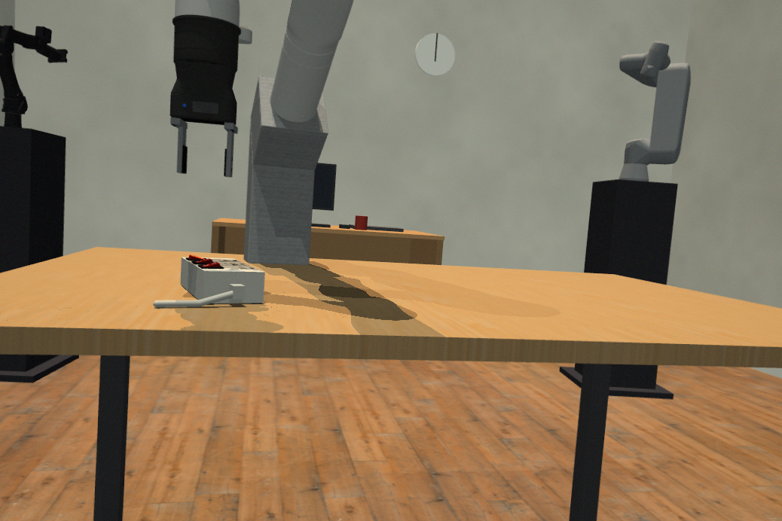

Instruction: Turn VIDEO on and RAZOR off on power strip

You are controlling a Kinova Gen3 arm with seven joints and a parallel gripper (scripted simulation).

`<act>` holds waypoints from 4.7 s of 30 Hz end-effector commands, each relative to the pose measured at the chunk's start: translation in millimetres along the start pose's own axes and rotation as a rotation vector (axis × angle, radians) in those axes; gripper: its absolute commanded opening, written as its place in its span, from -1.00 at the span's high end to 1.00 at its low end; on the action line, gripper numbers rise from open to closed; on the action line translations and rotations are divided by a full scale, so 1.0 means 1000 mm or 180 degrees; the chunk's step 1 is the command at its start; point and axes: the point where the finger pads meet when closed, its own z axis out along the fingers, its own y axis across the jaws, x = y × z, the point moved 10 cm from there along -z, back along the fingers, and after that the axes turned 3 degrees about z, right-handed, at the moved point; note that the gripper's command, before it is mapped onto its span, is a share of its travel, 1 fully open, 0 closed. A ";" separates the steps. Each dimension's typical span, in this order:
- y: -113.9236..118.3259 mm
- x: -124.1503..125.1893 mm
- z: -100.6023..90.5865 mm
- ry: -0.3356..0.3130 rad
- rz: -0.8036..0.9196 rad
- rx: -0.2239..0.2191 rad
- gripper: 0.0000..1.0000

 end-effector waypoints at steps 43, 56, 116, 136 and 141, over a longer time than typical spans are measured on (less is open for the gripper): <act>-0.002 -0.002 -0.003 -0.0006 -0.0061 0.0027 -1.00; -0.001 -0.001 0.004 -0.0152 0.0969 -0.0017 -1.00; -0.027 0.051 0.062 0.0109 0.8857 0.0048 1.00; -0.027 0.051 0.062 0.0109 0.8857 0.0048 1.00; -0.027 0.051 0.062 0.0109 0.8857 0.0048 1.00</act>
